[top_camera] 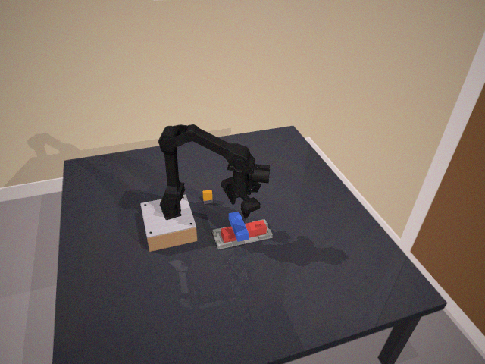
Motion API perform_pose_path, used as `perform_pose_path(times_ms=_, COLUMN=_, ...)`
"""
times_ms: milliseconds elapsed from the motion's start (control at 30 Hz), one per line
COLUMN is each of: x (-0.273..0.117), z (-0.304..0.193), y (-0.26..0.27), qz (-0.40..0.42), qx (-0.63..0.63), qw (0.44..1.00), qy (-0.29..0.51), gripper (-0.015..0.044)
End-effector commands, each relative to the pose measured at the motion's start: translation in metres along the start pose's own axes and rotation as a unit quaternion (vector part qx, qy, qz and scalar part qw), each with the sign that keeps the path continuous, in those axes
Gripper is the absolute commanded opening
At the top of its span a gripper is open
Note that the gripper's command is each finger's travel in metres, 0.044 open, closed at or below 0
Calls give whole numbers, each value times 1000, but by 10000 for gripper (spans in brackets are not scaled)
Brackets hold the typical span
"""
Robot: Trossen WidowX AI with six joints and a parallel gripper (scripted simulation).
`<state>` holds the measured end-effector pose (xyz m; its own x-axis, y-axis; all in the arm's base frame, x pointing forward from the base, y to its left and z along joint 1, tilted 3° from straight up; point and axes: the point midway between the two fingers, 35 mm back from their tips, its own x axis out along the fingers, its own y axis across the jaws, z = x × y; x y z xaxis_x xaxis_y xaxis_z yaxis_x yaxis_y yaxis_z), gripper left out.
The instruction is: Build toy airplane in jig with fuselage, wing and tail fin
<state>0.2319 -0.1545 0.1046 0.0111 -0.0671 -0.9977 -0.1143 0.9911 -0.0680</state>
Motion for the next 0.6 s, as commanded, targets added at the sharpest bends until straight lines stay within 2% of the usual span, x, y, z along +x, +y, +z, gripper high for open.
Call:
perform_pose_path(times_ms=0, x=1, z=1, y=0, qz=0, qx=153, qw=988, qy=-2, gripper=440)
perform_pose_path(times_ms=367, x=1, z=2, y=2, qz=0, qx=153, qw=988, qy=-2, gripper=440)
perform_pose_path(times_ms=567, x=0, z=29, y=69, qz=7, qx=153, qw=988, qy=-3, gripper=440)
